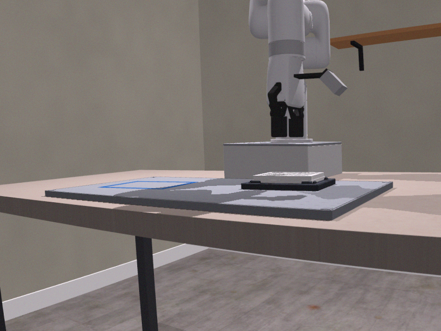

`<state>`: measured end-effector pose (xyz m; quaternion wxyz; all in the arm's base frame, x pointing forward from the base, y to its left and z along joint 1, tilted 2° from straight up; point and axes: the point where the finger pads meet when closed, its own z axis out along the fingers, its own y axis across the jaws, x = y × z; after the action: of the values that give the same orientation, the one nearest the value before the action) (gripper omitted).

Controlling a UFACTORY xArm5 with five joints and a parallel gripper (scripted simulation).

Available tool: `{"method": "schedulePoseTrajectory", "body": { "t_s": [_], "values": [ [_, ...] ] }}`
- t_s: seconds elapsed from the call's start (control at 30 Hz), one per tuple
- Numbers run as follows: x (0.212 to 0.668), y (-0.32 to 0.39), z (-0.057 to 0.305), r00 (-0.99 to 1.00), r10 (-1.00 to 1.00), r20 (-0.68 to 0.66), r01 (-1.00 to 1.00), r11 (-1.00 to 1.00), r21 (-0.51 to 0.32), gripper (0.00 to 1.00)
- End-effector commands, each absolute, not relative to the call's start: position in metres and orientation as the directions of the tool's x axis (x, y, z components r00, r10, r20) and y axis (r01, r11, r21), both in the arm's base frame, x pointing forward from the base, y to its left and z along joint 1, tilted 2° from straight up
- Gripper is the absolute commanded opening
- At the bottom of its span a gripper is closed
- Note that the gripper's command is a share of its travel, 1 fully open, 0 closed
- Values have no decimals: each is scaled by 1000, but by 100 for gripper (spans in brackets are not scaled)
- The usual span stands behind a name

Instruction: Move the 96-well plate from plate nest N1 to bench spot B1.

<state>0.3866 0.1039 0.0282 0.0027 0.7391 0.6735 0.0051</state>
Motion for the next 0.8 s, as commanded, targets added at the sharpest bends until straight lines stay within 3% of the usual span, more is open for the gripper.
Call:
{"method": "schedulePoseTrajectory", "body": {
  "t_s": [0.0,0.77],
  "values": [
    [388,104,29,92,996,5,996,-93,14,100],
    [388,105,-4,92,996,5,996,-93,14,100]
  ]
}}
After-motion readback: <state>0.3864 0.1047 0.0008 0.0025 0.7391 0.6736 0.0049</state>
